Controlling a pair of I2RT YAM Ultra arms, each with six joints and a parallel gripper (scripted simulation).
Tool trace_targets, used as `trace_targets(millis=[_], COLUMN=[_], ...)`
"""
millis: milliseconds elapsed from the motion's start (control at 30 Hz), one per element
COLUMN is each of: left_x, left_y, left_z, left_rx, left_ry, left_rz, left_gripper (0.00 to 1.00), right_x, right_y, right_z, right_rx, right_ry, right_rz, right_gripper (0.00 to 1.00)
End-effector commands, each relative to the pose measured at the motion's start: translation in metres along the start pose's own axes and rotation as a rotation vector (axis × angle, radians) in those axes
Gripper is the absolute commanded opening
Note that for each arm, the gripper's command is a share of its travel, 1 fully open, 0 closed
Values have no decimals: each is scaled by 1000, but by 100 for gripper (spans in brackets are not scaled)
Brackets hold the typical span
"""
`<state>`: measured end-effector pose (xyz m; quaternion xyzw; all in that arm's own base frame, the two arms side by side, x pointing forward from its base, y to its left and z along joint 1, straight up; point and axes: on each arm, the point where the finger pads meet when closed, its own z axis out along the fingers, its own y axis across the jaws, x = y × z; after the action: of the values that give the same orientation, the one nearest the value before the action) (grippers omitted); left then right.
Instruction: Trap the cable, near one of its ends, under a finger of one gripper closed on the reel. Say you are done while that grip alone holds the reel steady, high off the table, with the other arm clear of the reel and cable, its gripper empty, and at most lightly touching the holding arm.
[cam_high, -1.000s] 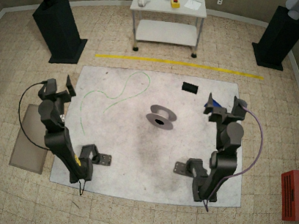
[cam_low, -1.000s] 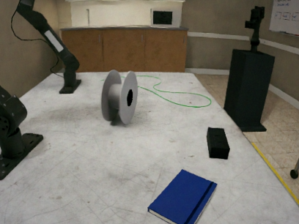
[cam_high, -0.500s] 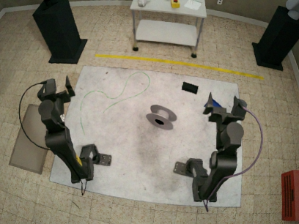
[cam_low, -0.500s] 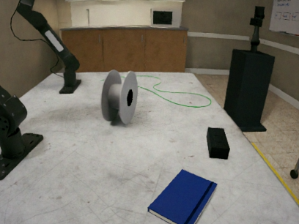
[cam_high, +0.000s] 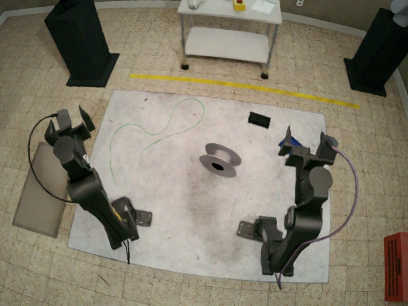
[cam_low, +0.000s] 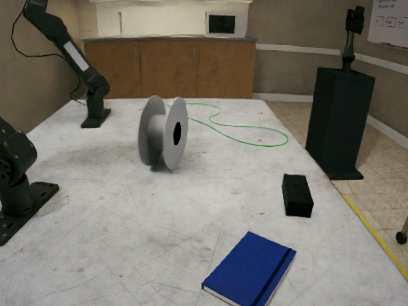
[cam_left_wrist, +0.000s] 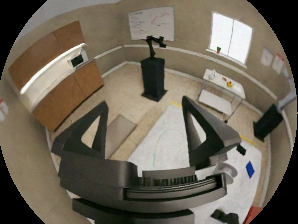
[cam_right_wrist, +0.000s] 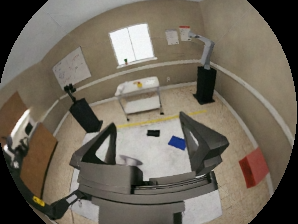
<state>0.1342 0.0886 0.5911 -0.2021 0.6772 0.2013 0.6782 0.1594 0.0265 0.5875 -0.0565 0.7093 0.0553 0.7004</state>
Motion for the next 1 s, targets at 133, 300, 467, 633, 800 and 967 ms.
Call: trace_targets(millis=[133, 300, 467, 633, 800, 967], left_x=[-5, -6, -5, -6, -6, -6], left_y=[30, 53, 66, 85, 100, 106], left_z=[-20, -27, -33, -45, -57, -64], left_rx=[-208, -371, -471, -628, -763, -829], left_ry=[-27, -27, -26, -26, -25, -25], left_rz=[10, 12, 13, 15, 17, 18], left_gripper=[100, 100, 100, 100, 100, 100], right_x=[-12, -12, -12, -12, -12, -12], right_y=[-5, -9, -12, -16, -19, -20], right_z=[-20, -20, -20, -20, -21, -21], right_rx=[39, 67, 83, 110, 132, 144], right_ry=[-52, -52, -52, -52, -52, -52], right_rz=[3, 2, 2, 2, 1, 1], right_gripper=[100, 100, 100, 100, 100, 100])
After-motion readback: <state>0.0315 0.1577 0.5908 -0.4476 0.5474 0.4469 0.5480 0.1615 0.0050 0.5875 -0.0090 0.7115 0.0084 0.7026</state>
